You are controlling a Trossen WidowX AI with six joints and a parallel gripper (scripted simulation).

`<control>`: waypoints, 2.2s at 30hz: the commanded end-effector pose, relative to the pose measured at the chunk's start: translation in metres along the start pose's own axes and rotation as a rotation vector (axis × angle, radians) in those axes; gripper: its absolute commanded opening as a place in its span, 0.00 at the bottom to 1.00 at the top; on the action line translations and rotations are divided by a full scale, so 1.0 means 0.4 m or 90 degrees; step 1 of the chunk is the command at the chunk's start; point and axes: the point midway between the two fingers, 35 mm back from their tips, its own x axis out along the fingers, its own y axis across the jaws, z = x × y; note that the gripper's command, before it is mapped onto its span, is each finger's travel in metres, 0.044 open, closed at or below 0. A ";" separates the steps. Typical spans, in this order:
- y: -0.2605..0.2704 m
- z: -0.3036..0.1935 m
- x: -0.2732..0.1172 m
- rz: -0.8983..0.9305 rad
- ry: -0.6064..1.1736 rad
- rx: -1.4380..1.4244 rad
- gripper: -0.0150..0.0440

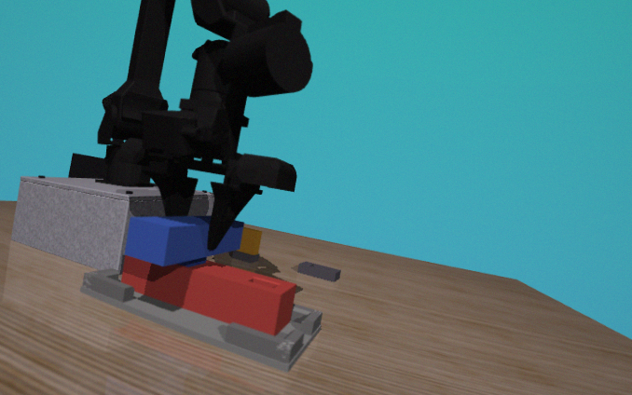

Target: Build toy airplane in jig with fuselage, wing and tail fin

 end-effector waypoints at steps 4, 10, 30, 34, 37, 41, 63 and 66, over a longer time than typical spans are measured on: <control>0.000 0.000 -0.001 0.000 0.000 0.000 0.75; 0.000 0.000 -0.001 0.000 0.000 0.000 1.00; 0.017 0.004 -0.215 -0.001 -0.003 -0.003 1.00; 0.017 0.004 -0.215 -0.001 -0.003 -0.150 1.00; 0.018 0.003 -0.215 -0.001 -0.003 -0.332 1.00; 0.018 0.003 -0.215 -0.002 -0.002 -0.574 1.00; 0.020 -0.002 -0.215 -0.002 -0.001 -0.963 1.00; 0.034 -0.077 -0.213 0.001 0.004 -0.967 1.00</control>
